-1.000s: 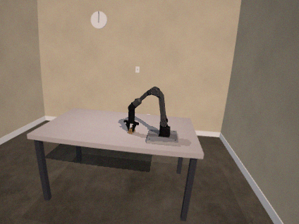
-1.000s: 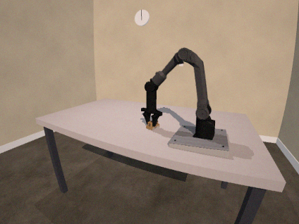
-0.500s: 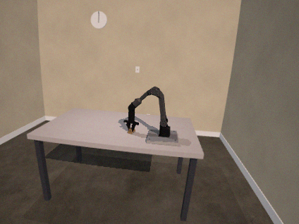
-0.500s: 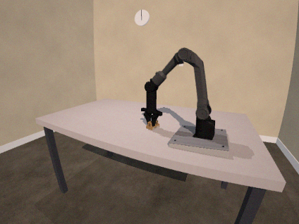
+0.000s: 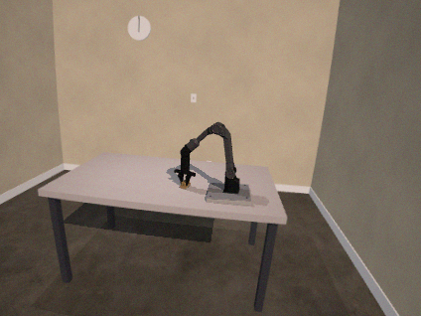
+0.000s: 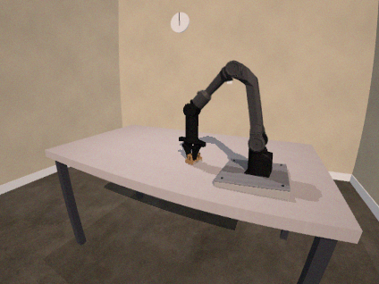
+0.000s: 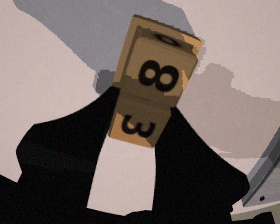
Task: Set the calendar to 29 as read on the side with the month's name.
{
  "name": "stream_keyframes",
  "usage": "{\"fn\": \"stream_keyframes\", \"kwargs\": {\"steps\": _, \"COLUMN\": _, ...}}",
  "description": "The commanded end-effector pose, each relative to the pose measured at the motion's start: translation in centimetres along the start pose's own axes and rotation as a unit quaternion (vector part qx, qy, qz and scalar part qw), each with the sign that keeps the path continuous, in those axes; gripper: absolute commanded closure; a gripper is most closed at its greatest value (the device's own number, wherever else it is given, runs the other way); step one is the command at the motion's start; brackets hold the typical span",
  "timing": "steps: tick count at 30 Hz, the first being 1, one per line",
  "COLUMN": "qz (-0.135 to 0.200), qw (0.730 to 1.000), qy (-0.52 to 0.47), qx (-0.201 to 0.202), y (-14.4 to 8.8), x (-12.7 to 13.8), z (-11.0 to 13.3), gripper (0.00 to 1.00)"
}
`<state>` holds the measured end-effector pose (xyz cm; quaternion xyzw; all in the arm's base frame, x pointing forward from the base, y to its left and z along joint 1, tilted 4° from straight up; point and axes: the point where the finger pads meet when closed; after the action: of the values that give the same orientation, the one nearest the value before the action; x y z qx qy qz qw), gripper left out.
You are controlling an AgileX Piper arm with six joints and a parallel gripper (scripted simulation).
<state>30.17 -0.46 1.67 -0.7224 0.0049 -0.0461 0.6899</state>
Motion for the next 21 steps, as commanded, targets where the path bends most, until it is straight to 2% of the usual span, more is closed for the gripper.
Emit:
{"fn": "stream_keyframes", "kwargs": {"steps": 1, "qz": 0.001, "qw": 1.0, "qy": 0.0, "qx": -0.001, "y": 0.1, "x": -0.1, "z": -0.1, "gripper": 0.67}}
{"fn": "stream_keyframes", "kwargs": {"steps": 13, "qz": -0.002, "qw": 1.0, "qy": 0.001, "qx": 0.0, "y": -0.5, "x": 0.1, "z": -0.1, "gripper": 0.67}}
{"fn": "stream_keyframes", "kwargs": {"steps": 17, "qz": -0.002, "qw": 1.0, "qy": 0.0, "qx": 0.0, "y": -2.2, "x": 0.1, "z": 0.0, "gripper": 0.67}}
{"fn": "stream_keyframes", "kwargs": {"steps": 21, "qz": -0.002, "qw": 1.0, "qy": 0.0, "qx": 0.0, "y": -5.1, "x": 0.1, "z": 0.0, "gripper": 0.67}}
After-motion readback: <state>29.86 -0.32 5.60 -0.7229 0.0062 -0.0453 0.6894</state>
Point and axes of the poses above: the point where the finger pads meet when closed, its own y axis out along the fingers, its own x axis across the jaws, z = x × y, and after that the axes turned 5 degrees about -y, right-handed
